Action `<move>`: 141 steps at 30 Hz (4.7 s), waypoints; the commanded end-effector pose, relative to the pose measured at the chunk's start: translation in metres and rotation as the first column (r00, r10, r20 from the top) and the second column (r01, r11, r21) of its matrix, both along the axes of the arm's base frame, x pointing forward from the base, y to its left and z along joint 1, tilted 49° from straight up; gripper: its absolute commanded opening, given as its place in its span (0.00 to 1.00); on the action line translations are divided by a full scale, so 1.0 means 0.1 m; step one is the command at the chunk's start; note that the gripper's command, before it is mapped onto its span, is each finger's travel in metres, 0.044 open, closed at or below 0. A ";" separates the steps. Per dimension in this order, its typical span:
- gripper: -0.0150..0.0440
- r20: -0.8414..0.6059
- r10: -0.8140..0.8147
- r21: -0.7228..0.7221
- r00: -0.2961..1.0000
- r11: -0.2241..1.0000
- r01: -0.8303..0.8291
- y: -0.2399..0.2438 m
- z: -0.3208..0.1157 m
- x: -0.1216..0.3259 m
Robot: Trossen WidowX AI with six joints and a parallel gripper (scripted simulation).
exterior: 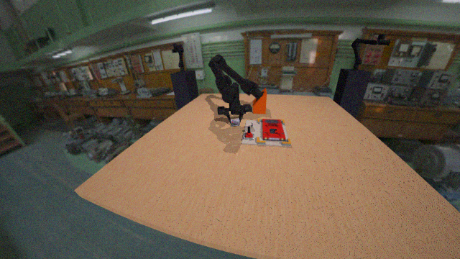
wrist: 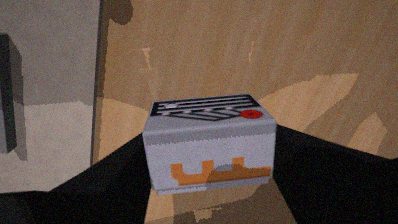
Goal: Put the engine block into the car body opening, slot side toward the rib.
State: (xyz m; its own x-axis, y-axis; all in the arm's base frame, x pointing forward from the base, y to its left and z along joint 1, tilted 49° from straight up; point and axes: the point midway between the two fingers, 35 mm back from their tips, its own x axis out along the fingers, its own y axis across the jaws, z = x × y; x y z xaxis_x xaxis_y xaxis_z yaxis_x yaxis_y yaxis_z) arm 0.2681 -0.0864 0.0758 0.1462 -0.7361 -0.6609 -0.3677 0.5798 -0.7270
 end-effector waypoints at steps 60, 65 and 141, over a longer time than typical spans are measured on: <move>0.25 0.177 0.199 0.111 0.964 0.969 -0.220 0.69 0.67 -0.23; 0.25 0.270 0.282 0.153 0.921 0.932 -0.330 0.65 0.66 -0.28; 0.25 0.534 0.488 0.124 0.691 0.763 -0.635 -0.27 -0.10 -0.21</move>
